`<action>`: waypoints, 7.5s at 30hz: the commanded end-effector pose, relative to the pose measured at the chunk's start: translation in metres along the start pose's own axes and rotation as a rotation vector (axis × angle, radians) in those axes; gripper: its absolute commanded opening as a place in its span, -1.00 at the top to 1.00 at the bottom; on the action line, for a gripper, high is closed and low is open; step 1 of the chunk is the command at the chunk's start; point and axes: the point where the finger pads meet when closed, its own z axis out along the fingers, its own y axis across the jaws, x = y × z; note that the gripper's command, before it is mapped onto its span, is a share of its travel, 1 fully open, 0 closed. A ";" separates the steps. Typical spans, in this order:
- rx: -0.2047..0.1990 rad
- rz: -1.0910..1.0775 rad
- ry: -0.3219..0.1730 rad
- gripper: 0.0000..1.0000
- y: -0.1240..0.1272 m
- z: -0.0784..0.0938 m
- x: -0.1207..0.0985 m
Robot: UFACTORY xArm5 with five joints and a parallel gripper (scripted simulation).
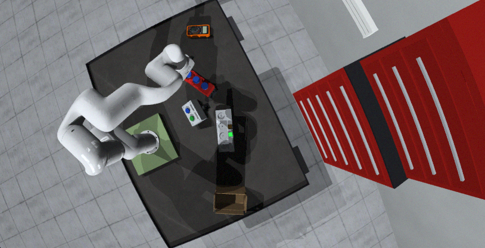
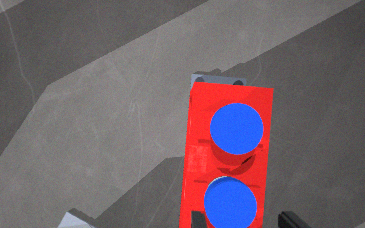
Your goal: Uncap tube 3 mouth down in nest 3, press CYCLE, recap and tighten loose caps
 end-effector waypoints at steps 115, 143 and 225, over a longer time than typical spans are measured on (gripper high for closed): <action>-0.005 0.316 -0.008 0.08 0.006 0.045 0.058; -0.004 0.018 -0.008 0.08 0.004 -0.001 0.026; -0.003 -0.093 -0.009 1.00 0.002 0.044 0.006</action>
